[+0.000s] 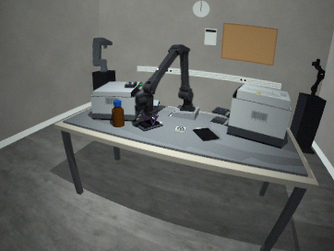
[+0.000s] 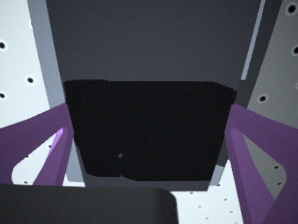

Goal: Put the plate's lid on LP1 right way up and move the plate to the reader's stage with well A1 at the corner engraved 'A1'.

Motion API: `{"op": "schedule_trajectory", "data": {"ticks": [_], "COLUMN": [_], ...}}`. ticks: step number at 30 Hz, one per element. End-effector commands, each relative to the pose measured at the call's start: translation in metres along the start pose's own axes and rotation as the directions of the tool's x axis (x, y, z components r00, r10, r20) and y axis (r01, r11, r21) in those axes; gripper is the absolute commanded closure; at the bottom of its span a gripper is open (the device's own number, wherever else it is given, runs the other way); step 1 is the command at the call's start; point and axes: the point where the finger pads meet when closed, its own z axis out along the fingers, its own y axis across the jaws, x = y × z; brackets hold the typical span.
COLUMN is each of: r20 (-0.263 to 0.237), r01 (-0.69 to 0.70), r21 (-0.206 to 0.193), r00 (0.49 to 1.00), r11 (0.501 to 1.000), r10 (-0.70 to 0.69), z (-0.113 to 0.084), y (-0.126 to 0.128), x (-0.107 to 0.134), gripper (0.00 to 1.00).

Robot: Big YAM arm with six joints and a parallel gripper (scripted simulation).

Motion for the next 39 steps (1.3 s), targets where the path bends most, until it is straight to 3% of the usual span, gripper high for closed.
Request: {"op": "schedule_trajectory", "data": {"ticks": [1,23,39], "r20": [0.072,0.058,0.001], "r01": [0.018,0.017,0.018], "r21": [0.001,0.0,-0.001], "r00": [0.997,0.998,1.0], "r11": [1.0,1.0,1.0], "r10": [-0.018,-0.017,-0.018], "z": [-0.015,-0.025,0.007], "y": [0.005,0.004,0.006], "x": [-0.027,-0.027,-0.002], "gripper": [0.15,0.15,0.15]}}
